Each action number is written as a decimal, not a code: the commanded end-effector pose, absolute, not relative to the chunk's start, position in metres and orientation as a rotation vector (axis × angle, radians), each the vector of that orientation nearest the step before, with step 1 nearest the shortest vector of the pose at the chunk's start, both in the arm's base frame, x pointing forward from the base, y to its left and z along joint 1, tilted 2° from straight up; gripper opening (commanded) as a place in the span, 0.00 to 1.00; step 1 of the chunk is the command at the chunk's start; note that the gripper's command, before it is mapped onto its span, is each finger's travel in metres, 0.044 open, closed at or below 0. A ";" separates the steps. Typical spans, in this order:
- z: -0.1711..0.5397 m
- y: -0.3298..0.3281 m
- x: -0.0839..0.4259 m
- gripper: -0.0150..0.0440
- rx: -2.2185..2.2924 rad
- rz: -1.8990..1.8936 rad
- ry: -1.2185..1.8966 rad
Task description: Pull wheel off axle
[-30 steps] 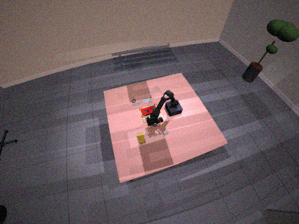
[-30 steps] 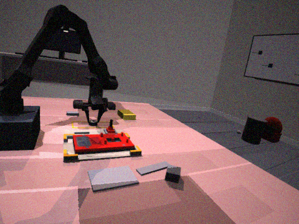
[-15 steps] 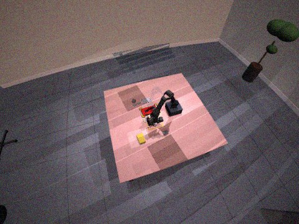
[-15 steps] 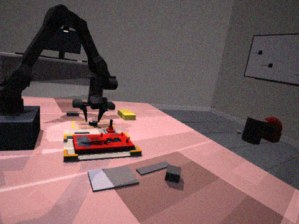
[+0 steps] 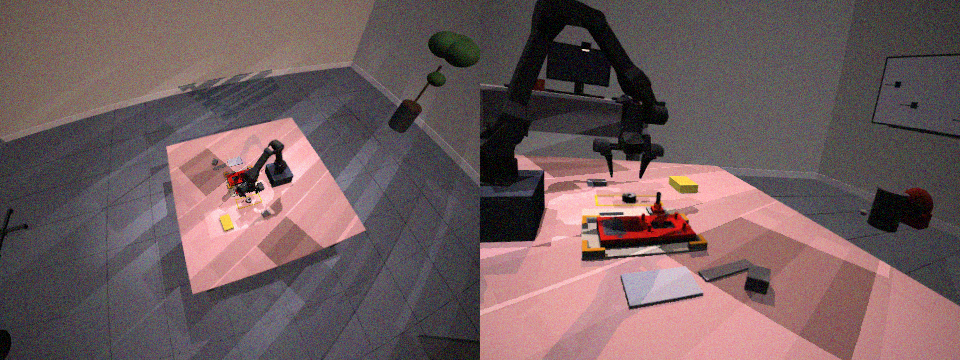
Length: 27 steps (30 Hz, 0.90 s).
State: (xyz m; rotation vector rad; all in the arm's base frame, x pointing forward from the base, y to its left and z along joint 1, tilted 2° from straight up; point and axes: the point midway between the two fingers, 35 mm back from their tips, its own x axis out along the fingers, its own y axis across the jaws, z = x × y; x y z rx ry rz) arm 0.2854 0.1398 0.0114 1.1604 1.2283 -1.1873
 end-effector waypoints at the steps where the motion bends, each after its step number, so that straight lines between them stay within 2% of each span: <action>1: 0.036 0.127 0.258 1.00 1.170 -1.181 1.225; 6: 0.054 0.109 0.221 1.00 1.170 -1.186 1.227; 27: 0.054 0.108 0.220 1.00 1.170 -1.187 1.227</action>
